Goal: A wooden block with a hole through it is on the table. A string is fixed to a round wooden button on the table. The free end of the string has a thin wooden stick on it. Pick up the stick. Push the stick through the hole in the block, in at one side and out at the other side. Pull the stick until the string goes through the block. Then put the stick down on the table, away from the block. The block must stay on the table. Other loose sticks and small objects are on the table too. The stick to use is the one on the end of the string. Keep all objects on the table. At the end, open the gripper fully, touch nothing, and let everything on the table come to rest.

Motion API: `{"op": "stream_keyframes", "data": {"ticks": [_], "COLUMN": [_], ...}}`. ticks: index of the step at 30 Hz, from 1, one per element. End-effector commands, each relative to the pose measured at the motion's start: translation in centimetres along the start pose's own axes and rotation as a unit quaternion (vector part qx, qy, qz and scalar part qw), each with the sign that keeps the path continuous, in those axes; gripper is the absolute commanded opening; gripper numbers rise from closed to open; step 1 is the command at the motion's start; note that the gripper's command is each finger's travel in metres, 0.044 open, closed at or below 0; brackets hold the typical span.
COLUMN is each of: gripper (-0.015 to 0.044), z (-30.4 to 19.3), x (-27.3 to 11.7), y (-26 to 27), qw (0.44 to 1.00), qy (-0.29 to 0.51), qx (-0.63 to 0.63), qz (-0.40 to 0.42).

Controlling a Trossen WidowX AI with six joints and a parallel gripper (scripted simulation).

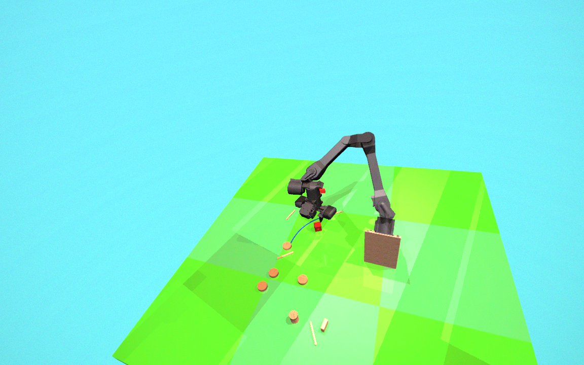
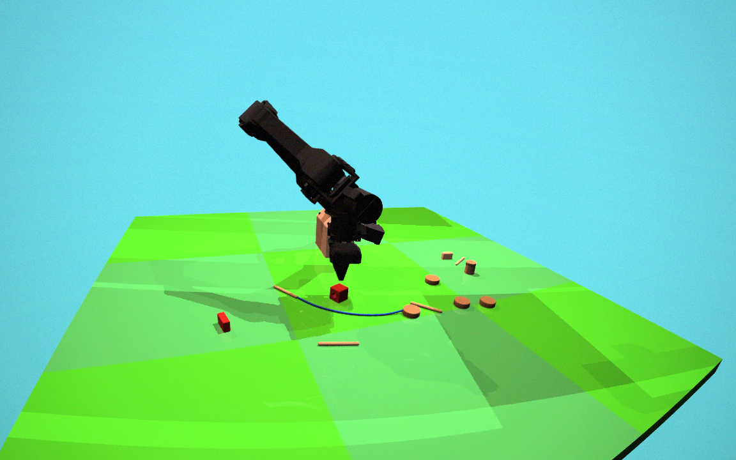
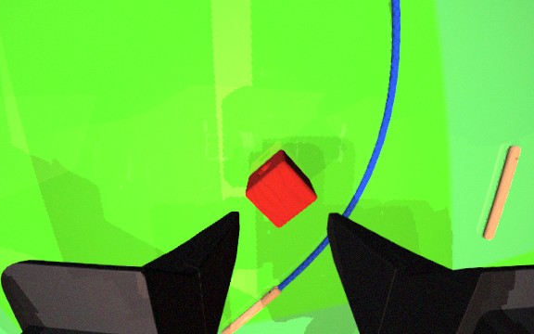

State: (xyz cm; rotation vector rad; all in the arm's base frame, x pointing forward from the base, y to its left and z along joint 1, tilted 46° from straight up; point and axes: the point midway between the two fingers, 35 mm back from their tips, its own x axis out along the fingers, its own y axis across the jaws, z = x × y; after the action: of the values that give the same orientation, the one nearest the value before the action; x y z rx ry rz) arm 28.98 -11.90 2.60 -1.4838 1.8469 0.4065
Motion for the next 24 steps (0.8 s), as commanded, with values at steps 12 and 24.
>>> {"op": "stream_keyframes", "data": {"ticks": [12, 24], "gripper": [0.0000, 0.0053], "z": [0.00, -0.18], "x": [0.00, 0.00], "y": [0.00, -0.03], "qw": [1.000, 0.999], "qy": [0.000, 0.000], "qx": [0.000, 0.035], "qz": [0.000, 0.000]}}
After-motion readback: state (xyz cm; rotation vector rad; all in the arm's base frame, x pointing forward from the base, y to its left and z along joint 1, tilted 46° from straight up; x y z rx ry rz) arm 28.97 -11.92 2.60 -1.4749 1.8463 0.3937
